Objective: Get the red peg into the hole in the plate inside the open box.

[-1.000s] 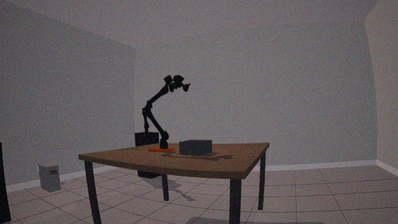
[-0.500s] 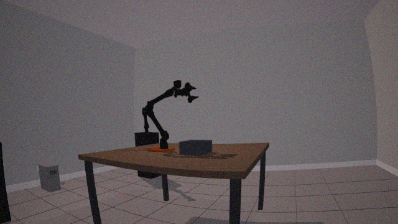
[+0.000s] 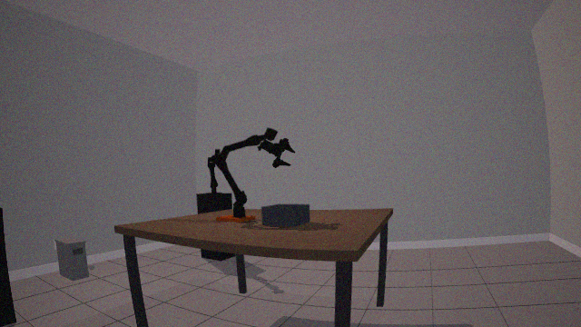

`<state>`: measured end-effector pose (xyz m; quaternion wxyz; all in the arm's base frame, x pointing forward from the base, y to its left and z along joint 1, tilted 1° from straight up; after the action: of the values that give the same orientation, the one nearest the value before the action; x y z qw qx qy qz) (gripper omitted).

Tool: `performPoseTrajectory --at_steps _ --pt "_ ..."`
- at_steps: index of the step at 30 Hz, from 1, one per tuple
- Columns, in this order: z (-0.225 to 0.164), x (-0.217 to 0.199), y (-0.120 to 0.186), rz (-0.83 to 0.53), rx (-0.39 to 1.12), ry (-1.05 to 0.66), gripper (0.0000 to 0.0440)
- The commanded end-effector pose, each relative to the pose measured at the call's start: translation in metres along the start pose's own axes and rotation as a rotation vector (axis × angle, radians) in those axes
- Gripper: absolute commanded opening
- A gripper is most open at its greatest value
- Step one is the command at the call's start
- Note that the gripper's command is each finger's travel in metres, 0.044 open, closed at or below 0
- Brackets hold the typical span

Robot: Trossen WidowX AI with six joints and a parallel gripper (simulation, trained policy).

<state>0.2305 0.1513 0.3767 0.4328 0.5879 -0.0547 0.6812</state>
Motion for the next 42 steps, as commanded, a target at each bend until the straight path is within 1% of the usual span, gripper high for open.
performPoseTrajectory --at_steps 1,11,21,27,34,42 --pt "-0.007 -0.023 -0.012 -0.105 0.030 -0.038 0.0440" --pt "-0.039 -0.088 -0.031 -0.424 0.131 -0.132 0.0440" --pt "-0.076 -0.147 -0.036 -0.753 0.216 -0.204 0.0440" --pt "-0.097 -0.179 -0.039 -0.937 0.241 -0.227 0.0440" --pt "-0.114 -0.208 -0.050 -1.050 0.231 -0.229 0.0440" --pt "-0.126 -0.241 -0.068 -1.088 0.196 -0.203 0.0440"
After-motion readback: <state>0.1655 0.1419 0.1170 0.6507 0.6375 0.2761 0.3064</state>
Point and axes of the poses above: the point midway between the two fingers, 35 mm back from their tips, its own y axis back along the fingers, its own x axis across the jaws, z = x × y, the point moved 3 cm from there along y, back along the fingers, and after that the axes turned 2 degrees about y, right-handed, at the moved point
